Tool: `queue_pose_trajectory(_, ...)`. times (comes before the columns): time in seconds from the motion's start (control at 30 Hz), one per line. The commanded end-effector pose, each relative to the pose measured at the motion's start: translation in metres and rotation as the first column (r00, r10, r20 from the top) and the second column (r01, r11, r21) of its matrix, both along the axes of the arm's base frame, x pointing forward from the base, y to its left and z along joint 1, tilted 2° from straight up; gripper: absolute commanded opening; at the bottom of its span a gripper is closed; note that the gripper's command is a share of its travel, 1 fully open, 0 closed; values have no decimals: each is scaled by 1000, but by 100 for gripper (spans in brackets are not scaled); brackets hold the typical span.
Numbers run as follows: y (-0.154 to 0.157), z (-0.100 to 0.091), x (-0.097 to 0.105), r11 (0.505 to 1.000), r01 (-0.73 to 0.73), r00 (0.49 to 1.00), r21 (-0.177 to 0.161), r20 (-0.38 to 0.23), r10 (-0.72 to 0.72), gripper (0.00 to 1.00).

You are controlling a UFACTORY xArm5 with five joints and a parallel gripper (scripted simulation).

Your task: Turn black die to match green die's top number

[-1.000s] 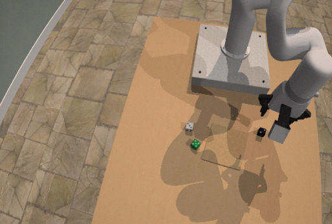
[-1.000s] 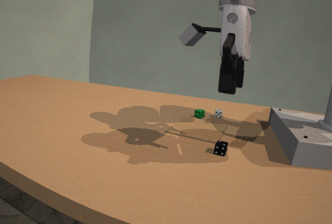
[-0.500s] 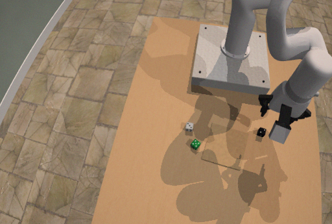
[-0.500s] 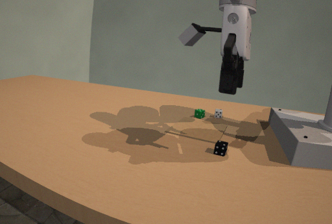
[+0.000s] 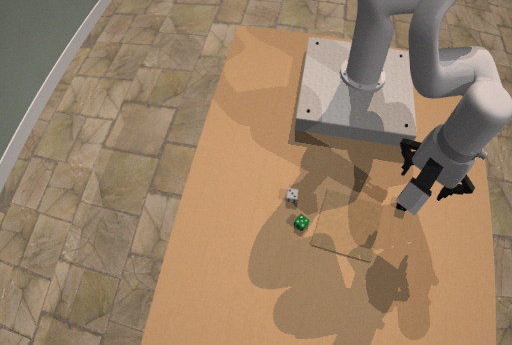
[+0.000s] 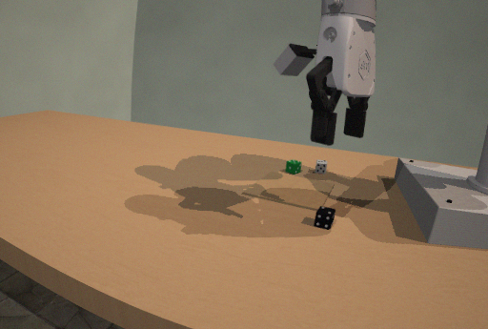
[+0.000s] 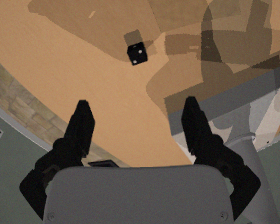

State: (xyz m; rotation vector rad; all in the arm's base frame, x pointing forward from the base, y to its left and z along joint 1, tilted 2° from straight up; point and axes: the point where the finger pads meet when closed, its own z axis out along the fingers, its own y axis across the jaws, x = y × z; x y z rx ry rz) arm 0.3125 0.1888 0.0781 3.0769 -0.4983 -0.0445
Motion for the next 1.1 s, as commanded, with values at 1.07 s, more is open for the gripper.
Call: queue_pose_trajectory(1.07,-3,-34,1,434,901,434,-12,35,-900,100)
